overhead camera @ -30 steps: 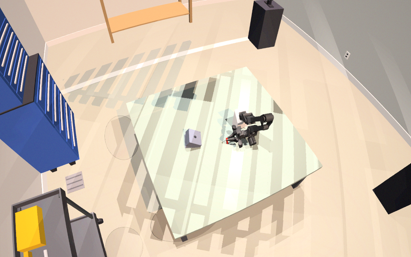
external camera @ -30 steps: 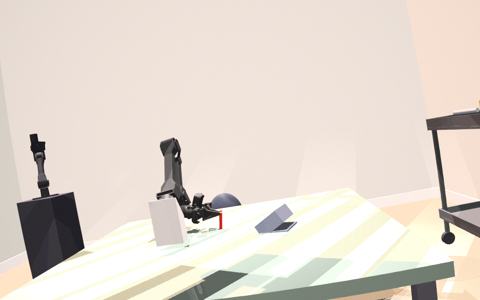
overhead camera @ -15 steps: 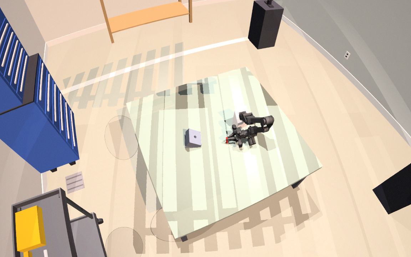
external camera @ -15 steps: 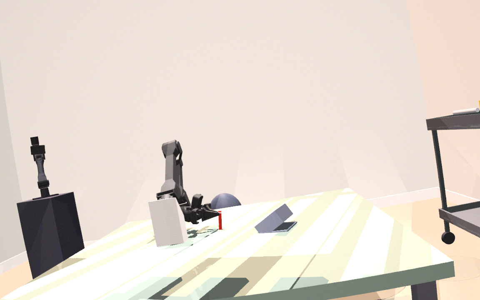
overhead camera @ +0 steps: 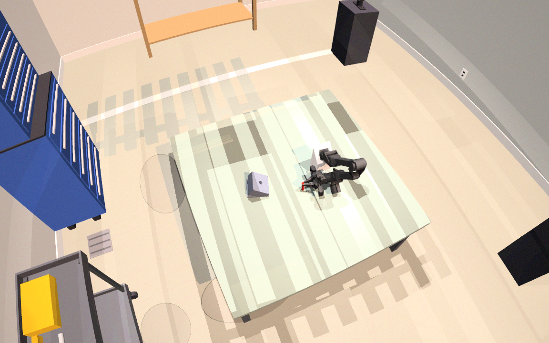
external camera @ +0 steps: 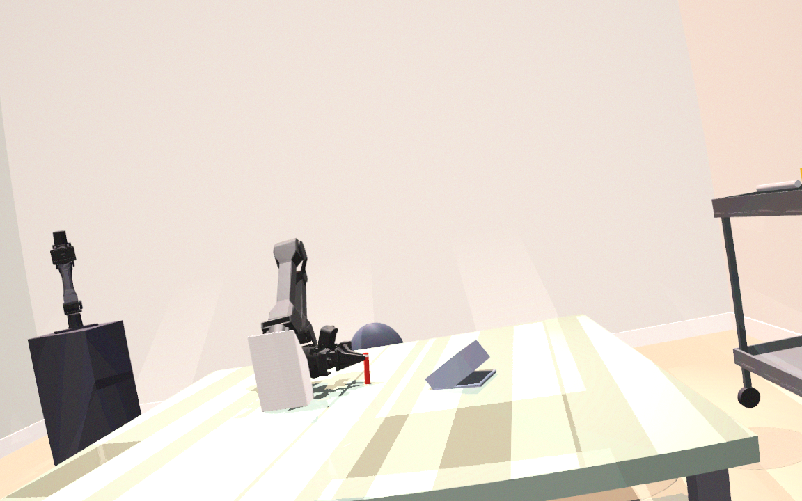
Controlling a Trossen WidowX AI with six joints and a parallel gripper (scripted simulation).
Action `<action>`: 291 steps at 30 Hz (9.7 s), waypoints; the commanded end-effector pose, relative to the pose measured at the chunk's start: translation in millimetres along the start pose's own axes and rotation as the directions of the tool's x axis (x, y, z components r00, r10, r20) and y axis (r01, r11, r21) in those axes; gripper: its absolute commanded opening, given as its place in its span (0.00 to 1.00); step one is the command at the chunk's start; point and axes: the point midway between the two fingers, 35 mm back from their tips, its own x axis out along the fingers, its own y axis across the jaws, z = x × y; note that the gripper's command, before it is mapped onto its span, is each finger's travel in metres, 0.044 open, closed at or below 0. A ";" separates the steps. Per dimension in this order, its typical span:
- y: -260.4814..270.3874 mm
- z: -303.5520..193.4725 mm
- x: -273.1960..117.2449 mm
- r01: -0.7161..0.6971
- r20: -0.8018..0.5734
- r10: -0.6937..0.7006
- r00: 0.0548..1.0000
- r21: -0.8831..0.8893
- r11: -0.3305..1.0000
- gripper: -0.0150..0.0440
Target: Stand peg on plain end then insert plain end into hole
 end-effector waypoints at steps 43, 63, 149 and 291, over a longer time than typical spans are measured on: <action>-1.6 -0.3 -0.2 0.002 0.006 -0.002 1.000 -0.003 1.000 1.00; -4.5 -6.6 13.1 0.135 -0.041 -0.139 0.989 -0.082 0.987 1.00; -41.2 46.2 43.8 0.090 -0.868 -0.454 0.202 -0.445 0.891 1.00; -14.3 86.3 31.6 0.009 -0.990 0.034 0.140 0.035 0.999 0.25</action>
